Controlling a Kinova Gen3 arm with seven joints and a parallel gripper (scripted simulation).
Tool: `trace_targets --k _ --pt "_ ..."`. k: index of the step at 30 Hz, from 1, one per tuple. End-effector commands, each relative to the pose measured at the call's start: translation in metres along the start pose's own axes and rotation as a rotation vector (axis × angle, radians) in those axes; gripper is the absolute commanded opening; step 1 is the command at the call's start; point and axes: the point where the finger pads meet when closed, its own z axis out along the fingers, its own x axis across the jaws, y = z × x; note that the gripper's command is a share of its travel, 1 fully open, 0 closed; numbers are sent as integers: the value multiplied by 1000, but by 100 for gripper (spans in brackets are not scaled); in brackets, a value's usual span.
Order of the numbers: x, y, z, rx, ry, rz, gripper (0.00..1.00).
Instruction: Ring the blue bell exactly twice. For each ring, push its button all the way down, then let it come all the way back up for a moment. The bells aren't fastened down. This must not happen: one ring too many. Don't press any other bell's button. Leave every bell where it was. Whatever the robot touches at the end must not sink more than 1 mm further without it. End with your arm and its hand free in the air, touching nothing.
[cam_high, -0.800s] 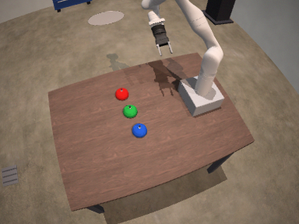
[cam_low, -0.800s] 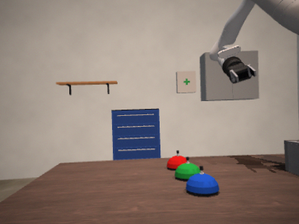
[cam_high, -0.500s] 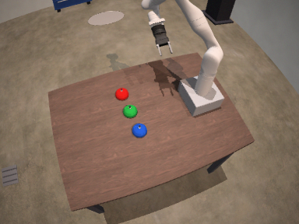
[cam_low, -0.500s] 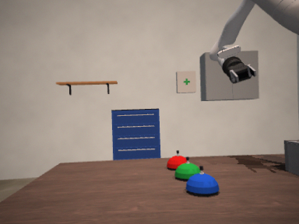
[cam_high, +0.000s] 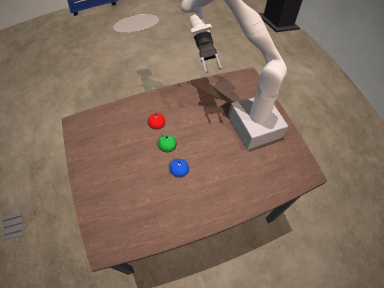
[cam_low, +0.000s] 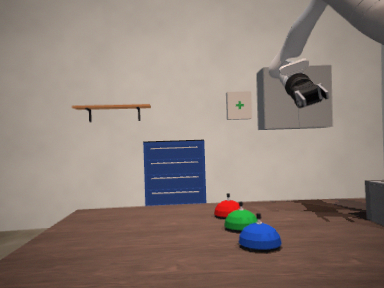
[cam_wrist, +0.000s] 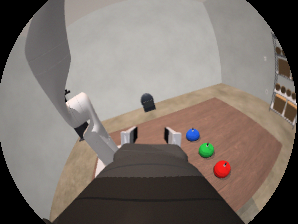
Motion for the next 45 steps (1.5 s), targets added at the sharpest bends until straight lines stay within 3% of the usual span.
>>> trace_targets --k 1,8,10,19,22,25,45 --pt "3 0 3 -14 -10 0 100" --pt "21 9 26 -118 -57 21 100" --pt "21 9 26 -118 -57 21 100" --pt "67 28 79 -391 -131 36 100" --pt "73 30 86 -428 -136 34 100" --pt "86 33 101 -504 -141 25 100" --pt "93 34 109 -543 -142 19 100"
